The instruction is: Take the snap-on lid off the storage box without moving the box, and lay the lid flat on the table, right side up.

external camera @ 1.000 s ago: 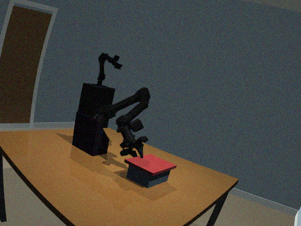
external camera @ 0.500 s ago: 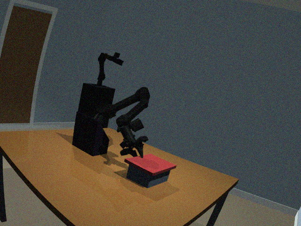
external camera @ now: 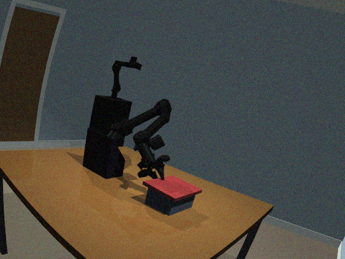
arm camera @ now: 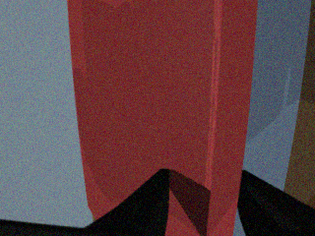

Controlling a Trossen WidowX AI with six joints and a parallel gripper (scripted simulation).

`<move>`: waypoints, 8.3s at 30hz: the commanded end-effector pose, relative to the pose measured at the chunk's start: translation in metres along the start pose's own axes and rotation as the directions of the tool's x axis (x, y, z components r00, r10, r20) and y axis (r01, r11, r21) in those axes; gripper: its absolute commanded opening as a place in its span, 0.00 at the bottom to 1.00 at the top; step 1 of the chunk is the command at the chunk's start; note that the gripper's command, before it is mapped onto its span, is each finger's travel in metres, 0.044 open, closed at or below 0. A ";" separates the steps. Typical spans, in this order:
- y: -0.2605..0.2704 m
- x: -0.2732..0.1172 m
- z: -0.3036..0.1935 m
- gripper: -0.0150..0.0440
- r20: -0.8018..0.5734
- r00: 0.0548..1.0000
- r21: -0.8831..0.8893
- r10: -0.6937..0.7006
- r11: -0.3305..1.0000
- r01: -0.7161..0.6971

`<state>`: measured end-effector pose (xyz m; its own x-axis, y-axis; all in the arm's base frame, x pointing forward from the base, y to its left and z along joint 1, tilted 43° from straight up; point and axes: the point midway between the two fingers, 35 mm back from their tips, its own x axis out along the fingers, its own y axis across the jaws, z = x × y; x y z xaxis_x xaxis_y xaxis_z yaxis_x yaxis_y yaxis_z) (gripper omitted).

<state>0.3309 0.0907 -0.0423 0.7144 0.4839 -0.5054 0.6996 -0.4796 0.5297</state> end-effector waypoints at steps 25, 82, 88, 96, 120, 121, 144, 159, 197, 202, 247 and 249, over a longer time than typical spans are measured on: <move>0.005 -0.003 0.000 0.25 0.001 1.000 0.000 0.006 1.000 -0.006; 0.008 0.000 0.000 0.25 0.000 1.000 0.000 0.006 1.000 -0.006; 0.008 0.000 0.000 0.25 0.000 1.000 0.000 0.006 1.000 -0.006; 0.009 0.001 0.000 0.25 0.000 1.000 0.000 0.006 1.000 -0.006; 0.023 -0.008 0.000 0.25 0.002 1.000 -0.001 0.012 1.000 -0.012; 0.024 -0.009 0.000 0.25 0.002 1.000 -0.001 0.012 1.000 -0.012; 0.053 -0.022 0.000 0.25 0.002 1.000 -0.002 0.013 1.000 -0.013; 0.074 -0.027 0.000 0.25 0.002 1.000 -0.004 0.014 1.000 -0.014; 0.132 -0.037 -0.001 0.25 0.003 1.000 -0.006 0.015 1.000 -0.015; 0.137 -0.041 -0.001 0.25 0.003 1.000 -0.006 0.015 1.000 -0.015; 0.132 -0.052 -0.061 0.25 0.002 1.000 -0.004 0.015 1.000 -0.015; 0.131 -0.052 -0.065 0.25 0.002 1.000 -0.004 0.015 1.000 -0.015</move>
<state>0.3843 0.0477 0.0896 0.7143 0.4840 -0.5055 0.6997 -0.4782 0.5308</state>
